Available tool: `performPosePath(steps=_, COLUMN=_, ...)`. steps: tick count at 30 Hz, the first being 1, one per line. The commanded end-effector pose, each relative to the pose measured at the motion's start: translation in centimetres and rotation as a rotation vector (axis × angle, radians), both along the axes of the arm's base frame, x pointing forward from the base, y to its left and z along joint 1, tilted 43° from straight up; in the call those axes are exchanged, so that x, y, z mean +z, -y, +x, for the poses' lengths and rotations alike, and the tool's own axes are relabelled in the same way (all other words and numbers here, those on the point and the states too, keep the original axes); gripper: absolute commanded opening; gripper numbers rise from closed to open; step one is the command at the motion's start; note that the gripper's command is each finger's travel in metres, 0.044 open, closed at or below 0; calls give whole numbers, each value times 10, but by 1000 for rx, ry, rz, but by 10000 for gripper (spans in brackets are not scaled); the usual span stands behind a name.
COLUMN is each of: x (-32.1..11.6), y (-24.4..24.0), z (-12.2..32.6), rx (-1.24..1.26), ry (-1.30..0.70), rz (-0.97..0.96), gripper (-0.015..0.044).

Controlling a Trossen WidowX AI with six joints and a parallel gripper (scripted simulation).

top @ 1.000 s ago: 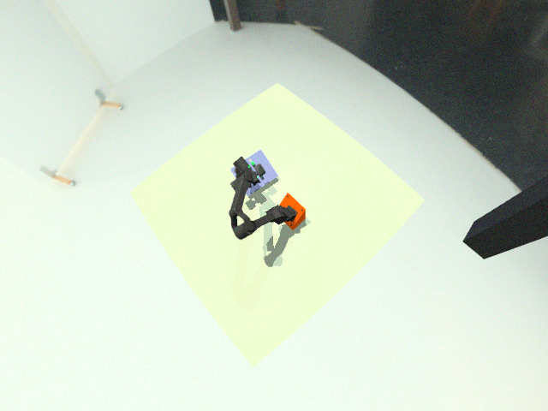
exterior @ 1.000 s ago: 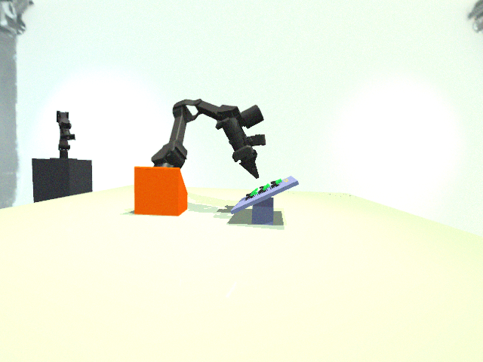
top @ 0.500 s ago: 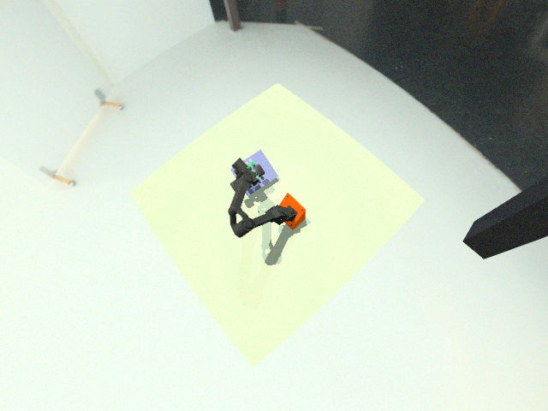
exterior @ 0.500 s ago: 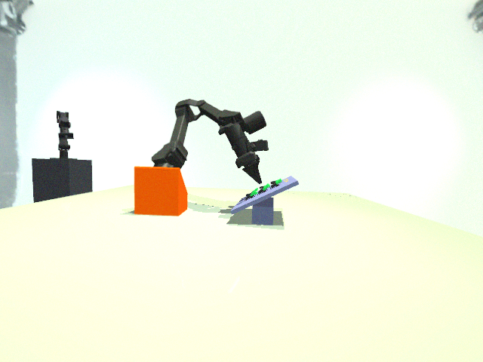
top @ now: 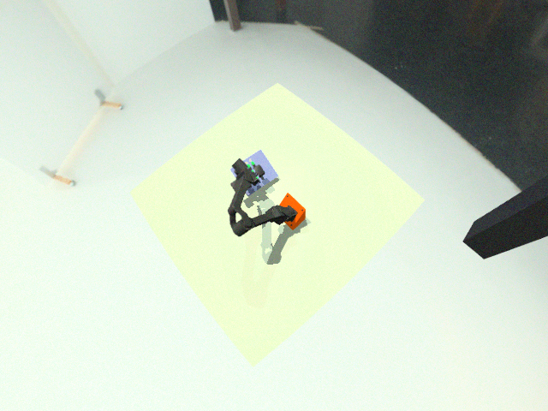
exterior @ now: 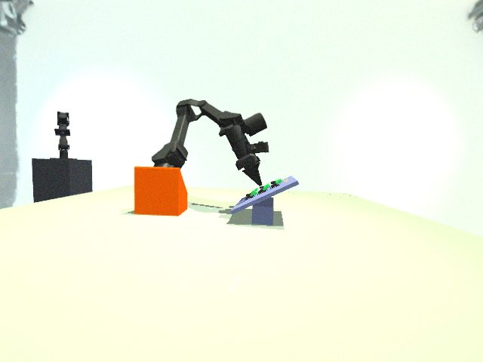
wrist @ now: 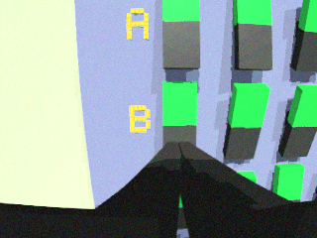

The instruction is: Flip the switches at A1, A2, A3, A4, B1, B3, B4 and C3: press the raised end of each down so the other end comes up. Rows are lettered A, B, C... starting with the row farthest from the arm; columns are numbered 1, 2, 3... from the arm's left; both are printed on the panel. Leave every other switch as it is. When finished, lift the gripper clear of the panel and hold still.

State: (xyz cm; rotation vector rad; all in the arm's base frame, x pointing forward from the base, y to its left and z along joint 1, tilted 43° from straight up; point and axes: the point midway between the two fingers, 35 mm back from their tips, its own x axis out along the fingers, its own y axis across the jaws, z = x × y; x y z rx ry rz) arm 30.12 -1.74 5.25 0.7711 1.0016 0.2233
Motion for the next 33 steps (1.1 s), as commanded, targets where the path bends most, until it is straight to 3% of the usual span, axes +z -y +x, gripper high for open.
performPosePath(steps=1, x=-1, y=0, z=0, rx=-4, ry=-4, rz=-1, gripper=0)
performPosePath(steps=33, x=-3, y=-1, z=2, rx=-4, ry=-4, rz=-1, gripper=0)
